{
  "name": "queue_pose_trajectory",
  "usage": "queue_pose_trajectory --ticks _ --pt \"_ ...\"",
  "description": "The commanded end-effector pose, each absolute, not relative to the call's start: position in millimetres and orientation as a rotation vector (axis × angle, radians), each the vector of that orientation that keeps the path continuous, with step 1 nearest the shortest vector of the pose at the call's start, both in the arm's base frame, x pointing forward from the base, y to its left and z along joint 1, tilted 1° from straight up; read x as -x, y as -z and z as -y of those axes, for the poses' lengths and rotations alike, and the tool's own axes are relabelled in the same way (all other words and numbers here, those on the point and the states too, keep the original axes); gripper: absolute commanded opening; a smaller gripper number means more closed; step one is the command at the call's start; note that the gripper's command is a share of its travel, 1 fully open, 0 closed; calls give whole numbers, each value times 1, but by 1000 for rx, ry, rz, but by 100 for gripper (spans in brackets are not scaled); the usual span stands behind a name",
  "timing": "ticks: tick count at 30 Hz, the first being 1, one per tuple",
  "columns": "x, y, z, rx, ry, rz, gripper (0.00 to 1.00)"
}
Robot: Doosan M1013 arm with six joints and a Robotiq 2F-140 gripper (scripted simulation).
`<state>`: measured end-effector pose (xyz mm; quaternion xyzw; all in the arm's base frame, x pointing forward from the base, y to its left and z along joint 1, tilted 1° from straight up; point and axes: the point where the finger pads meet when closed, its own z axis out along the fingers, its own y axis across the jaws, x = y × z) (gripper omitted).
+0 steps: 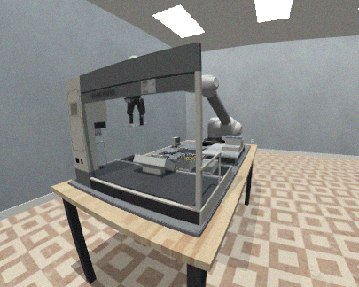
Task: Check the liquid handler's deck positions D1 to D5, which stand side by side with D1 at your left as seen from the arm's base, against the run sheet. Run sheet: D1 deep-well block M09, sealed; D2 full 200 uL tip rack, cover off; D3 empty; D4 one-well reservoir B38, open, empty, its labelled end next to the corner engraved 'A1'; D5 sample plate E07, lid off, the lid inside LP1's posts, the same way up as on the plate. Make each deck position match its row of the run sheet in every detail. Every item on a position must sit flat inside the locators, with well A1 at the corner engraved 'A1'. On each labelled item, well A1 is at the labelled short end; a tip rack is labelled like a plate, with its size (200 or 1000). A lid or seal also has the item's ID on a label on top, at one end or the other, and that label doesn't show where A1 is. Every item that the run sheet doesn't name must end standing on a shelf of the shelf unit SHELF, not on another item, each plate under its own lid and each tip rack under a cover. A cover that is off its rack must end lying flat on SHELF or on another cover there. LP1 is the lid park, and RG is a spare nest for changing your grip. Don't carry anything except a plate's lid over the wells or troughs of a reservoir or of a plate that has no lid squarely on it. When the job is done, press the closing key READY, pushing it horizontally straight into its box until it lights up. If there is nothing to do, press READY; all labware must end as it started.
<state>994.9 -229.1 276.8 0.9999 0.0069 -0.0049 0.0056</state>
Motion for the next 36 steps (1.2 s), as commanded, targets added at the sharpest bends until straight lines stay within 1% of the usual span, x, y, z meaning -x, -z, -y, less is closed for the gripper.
queue_pose_trajectory --ticks 1,19,36 --pt "-996 -273 228 -3130 23 -27 10" --pt "-996 -273 228 -3130 23 -27 10" --pt "-960 -277 231 -3128 14 -27 10"
